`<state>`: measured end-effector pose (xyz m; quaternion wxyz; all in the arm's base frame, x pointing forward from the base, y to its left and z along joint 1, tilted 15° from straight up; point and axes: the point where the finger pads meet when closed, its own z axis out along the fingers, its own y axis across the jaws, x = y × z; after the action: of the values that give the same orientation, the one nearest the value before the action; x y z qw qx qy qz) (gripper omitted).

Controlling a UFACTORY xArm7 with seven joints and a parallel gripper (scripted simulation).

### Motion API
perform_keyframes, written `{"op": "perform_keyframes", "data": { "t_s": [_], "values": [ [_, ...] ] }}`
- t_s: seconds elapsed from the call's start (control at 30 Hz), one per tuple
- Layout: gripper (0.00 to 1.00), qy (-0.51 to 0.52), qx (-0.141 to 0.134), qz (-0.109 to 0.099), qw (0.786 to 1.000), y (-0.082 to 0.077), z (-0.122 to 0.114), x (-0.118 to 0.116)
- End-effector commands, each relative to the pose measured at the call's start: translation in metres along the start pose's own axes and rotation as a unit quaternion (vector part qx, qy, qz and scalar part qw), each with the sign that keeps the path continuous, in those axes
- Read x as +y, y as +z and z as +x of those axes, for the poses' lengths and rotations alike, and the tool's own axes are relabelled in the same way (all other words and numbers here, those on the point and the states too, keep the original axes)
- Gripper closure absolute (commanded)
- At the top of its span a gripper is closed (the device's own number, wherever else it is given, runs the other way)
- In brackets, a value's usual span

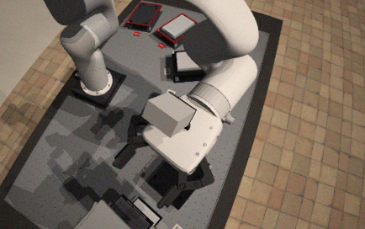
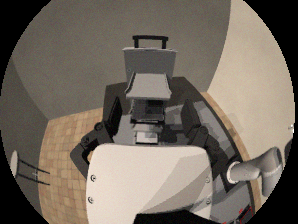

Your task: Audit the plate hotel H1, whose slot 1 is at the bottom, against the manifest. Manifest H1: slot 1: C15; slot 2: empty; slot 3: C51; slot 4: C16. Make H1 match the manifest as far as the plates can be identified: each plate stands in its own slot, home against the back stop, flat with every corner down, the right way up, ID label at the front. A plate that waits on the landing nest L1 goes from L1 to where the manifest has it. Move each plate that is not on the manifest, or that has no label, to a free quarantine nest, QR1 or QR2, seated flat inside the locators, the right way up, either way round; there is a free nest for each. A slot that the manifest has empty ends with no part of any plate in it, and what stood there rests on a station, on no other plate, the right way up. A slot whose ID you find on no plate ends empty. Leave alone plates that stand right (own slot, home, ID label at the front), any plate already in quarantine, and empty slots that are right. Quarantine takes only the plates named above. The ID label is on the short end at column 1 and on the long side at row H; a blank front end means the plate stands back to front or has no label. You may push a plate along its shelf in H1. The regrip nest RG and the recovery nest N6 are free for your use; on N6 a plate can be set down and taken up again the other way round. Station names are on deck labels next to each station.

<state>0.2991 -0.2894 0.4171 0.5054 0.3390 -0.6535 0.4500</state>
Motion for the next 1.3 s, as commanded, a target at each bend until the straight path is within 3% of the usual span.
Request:
{"op": "perform_keyframes", "data": {
  "t_s": [0.0, 1.1, 1.27],
  "values": [
    [0.00, 0.002, 0.000, -0.001, 1.000, -0.003, 0.002, 0.000],
    [0.00, 0.002, 0.000, -0.001, 1.000, -0.003, -0.070, 0.000],
    [0.00, 0.002, 0.000, -0.001, 1.000, 0.011, -0.070, 0.000]
  ]
}}
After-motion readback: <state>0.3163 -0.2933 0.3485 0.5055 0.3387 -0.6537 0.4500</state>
